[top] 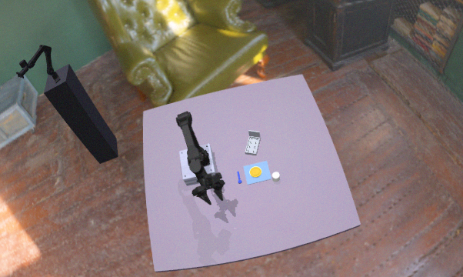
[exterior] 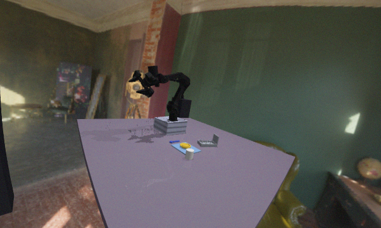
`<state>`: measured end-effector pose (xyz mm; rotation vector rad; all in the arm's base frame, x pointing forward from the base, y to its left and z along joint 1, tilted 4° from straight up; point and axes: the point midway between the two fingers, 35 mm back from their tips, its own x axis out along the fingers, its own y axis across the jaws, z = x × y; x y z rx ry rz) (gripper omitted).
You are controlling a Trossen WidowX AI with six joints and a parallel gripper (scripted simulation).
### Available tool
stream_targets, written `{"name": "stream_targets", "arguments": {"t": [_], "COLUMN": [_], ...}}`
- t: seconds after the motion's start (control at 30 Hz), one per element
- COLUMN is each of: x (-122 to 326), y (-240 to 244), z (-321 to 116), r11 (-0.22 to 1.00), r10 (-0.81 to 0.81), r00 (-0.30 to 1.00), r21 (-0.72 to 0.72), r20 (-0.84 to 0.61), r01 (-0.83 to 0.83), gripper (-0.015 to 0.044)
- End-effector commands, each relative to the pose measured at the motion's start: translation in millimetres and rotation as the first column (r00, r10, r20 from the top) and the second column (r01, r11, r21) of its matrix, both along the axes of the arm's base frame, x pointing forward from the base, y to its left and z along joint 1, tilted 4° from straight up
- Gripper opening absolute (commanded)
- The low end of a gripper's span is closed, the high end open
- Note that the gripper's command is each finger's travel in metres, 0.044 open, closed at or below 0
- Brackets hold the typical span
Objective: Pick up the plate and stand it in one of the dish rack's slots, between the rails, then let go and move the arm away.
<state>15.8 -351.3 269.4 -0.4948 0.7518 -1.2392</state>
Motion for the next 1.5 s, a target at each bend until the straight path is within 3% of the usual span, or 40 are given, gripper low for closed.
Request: {"name": "stream_targets", "arguments": {"t": [0.0,0.4,0.73,1.03,1.47], "x": [33.4,127.1,199.2,234.4,262.2], "y": [-8.3,2.8,53.5,105.5,206.8], "z": [-28.6,-104.0,-170.6,-213.7,-272.7], "r11": [0.989,0.876,0.677,0.532,0.34], "r10": [0.061,0.224,0.321,0.35,0.511], "r00": [0.997,0.974,0.946,0.937,0.837], "r21": [0.131,0.43,0.685,0.824,0.94], "r20": [0.042,0.044,0.052,0.0,-0.196], "r01": [-0.066,-0.221,-0.268,-0.198,0.012], "gripper": [0.04,0.04,0.04,0.04,0.04]}}
